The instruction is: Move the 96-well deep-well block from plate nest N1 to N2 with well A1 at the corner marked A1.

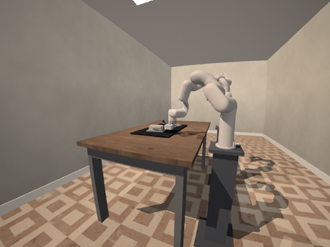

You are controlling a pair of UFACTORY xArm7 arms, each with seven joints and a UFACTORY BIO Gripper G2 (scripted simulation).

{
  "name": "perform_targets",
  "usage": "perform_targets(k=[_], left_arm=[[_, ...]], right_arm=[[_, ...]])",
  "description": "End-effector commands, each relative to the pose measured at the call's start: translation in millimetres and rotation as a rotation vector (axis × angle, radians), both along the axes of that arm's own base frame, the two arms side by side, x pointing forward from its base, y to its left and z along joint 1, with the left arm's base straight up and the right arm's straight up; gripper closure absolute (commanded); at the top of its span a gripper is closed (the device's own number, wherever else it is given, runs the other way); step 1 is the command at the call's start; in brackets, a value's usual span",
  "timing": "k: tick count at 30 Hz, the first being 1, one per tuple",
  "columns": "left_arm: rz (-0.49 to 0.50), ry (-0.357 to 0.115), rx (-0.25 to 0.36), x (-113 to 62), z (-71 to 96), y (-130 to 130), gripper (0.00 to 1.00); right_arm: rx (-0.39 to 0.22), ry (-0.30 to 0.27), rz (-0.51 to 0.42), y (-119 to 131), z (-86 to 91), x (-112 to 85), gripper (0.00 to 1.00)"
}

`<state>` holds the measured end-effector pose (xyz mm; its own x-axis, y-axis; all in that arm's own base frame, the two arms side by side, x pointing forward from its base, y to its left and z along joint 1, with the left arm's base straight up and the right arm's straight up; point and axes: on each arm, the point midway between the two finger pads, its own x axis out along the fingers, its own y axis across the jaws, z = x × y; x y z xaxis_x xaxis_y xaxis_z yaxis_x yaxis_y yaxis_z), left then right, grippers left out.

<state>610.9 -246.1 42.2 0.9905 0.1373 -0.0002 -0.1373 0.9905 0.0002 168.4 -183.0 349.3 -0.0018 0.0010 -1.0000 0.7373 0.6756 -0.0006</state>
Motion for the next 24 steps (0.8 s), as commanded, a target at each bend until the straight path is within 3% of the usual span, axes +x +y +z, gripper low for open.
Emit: perform_targets(k=[1, 6, 7, 24], left_arm=[[0.0, -0.004, -0.002, 1.1, 2.1, -0.7, 0.63], [0.0, -0.004, -0.002, 1.1, 2.1, -0.7, 0.63], [0.0, -0.004, -0.002, 1.1, 2.1, -0.7, 1.0], [0.0, -0.004, -0.002, 1.1, 2.1, -0.7, 1.0]], right_arm=[[-0.001, -0.002, 0.0, -0.3, 0.7, 0.2, 0.0], [-0.001, -0.002, 0.0, -0.3, 0.7, 0.2, 0.0], [-0.001, -0.002, 0.0, -0.3, 0.7, 0.2, 0.0], [-0.001, -0.002, 0.0, -0.3, 0.7, 0.2, 0.0]])
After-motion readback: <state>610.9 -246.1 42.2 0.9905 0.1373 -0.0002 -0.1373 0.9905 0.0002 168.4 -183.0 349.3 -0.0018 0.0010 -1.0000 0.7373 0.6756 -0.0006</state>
